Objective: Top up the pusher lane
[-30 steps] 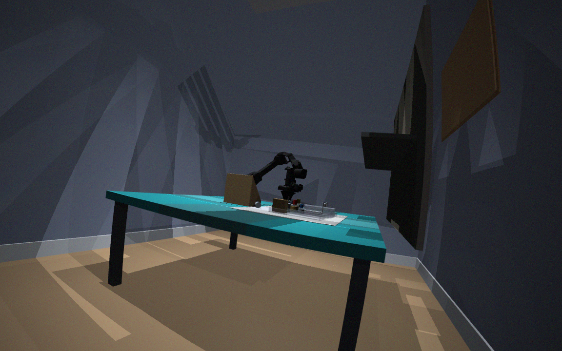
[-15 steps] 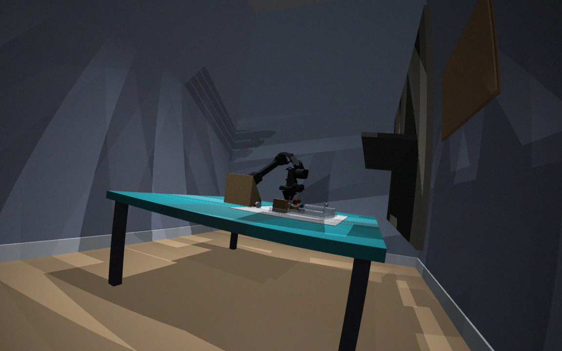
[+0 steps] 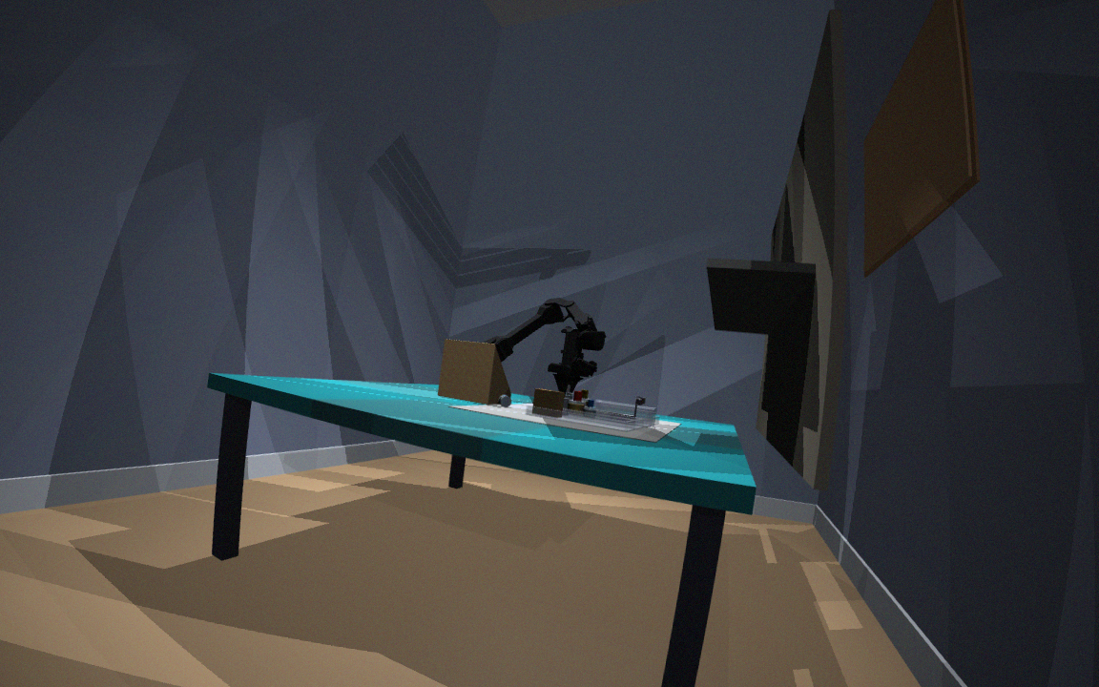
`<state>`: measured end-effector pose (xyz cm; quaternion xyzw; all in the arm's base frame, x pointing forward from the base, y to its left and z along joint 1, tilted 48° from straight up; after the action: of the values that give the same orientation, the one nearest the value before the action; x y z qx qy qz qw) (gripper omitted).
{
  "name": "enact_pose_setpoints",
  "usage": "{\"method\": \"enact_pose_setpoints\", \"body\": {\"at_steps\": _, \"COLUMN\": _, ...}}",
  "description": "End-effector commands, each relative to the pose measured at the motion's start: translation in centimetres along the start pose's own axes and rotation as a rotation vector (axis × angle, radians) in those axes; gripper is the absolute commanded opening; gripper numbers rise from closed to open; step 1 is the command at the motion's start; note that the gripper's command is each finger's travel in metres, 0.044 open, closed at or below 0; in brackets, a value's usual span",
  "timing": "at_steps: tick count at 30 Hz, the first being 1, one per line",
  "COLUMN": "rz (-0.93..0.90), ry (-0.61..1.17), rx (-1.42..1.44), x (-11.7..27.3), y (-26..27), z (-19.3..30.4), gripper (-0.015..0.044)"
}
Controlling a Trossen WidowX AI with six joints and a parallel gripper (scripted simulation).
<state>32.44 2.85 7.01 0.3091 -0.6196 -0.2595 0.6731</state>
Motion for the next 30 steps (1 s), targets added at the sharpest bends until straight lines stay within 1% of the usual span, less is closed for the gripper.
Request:
{"method": "enact_pose_setpoints", "body": {"at_steps": 1, "rz": -0.006, "ry": -0.022, "rx": 0.013, "x": 0.43, "y": 0.23, "z": -0.72, "gripper": 0.0000}}
{"method": "enact_pose_setpoints", "body": {"at_steps": 30, "rz": -0.006, "ry": -0.022, "rx": 0.013, "x": 0.55, "y": 0.27, "z": -0.99, "gripper": 0.0000}}
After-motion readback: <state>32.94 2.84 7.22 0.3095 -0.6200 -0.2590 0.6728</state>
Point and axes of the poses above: the point midway between the two fingers, 35 mm back from their tips, its own x axis back along the fingers, its own y axis across the jaws, z = x × y, the point moved 7 cm from there along x, back along the fingers, and after that the axes turned 3 degrees about -x, right-handed, at the moved point
